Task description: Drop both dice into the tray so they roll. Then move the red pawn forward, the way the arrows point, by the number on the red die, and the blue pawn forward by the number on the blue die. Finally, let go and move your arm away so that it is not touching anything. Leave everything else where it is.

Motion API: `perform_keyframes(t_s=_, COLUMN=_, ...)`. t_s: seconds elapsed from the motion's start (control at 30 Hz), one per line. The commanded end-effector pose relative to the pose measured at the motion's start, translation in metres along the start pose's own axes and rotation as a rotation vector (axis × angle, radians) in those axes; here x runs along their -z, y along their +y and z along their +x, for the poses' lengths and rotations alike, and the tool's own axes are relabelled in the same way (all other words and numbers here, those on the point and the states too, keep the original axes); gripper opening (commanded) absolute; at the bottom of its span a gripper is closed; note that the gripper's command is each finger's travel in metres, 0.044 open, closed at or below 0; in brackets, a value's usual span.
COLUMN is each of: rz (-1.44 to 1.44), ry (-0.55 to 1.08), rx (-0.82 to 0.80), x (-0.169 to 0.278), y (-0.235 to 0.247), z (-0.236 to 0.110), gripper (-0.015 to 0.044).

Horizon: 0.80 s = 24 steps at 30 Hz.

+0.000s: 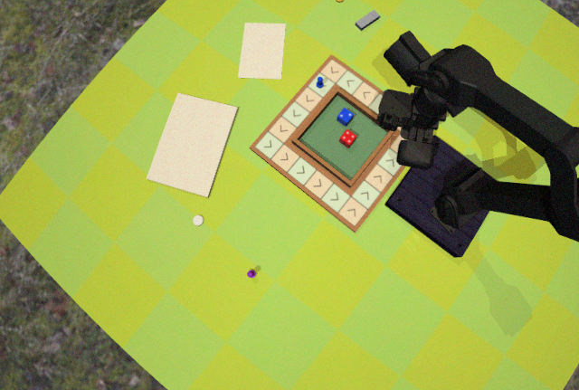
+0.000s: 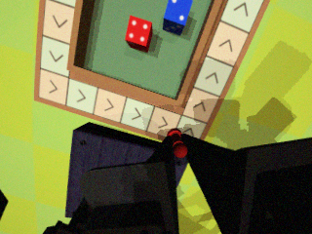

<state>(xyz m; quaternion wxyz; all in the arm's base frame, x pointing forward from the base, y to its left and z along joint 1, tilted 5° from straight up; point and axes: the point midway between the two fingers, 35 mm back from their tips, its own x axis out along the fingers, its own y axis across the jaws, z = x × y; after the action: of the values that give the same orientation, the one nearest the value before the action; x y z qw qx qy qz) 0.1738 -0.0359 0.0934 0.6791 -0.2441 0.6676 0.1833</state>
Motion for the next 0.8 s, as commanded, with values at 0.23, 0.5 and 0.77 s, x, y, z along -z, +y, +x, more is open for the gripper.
perform_keyframes(t_s=0.23, rz=0.001, ry=-0.003, rx=0.004, x=0.006, y=0.006, z=-0.058, gripper=0.0)
perform_keyframes(t_s=0.5, rz=0.001, ry=-0.003, rx=0.004, x=0.003, y=0.003, z=-0.064, gripper=0.0)
perform_keyframes(t_s=0.77, rz=0.002, ry=-0.005, rx=0.006, x=-0.022, y=-0.022, z=-0.053, gripper=0.0)
